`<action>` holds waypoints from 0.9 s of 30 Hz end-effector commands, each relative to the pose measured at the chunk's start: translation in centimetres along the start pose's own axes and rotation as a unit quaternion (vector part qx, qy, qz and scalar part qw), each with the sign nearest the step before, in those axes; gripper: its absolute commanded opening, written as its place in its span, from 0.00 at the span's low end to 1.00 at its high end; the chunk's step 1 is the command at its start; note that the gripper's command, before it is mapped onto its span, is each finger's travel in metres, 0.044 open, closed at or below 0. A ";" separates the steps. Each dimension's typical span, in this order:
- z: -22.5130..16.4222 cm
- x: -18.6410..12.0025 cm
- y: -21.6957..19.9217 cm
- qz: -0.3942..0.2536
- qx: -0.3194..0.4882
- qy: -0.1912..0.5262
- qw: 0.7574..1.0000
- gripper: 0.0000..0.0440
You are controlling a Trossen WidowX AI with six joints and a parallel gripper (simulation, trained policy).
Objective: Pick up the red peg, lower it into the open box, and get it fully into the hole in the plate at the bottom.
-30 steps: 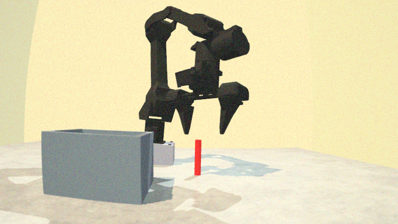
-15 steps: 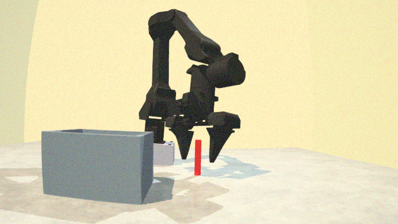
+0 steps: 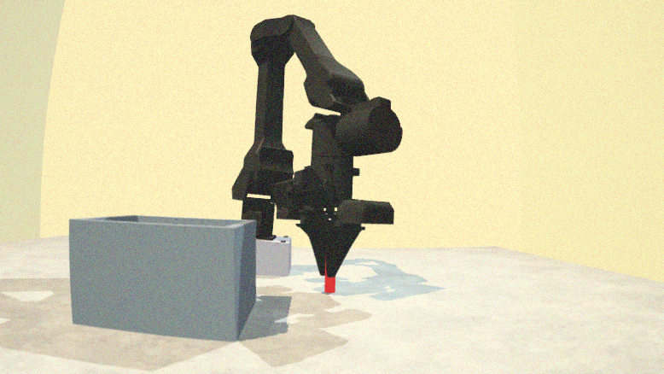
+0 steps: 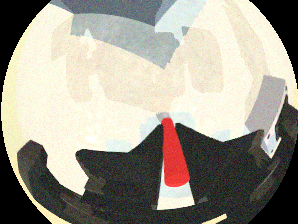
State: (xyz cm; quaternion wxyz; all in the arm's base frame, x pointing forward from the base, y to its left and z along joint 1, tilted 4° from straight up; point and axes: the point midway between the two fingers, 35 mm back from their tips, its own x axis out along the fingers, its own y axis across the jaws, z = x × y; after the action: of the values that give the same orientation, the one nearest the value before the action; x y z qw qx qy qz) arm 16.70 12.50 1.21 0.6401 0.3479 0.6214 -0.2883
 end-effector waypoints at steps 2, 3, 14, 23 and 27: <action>0.4 -0.5 0.4 0.006 -0.004 -0.004 1.000 0.01; 0.7 -0.8 0.6 0.009 -0.007 -0.010 1.000 0.00; 3.3 -4.4 1.9 0.027 -0.044 -0.068 0.996 0.00; 6.2 -7.8 3.2 0.037 -0.049 -0.108 0.992 0.00; 7.7 -9.2 3.8 0.040 -0.044 -0.123 0.991 0.00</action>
State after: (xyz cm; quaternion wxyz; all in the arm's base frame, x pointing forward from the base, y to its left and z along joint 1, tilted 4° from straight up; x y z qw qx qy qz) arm 23.06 8.51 9.86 0.7322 0.3078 0.5431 -0.2724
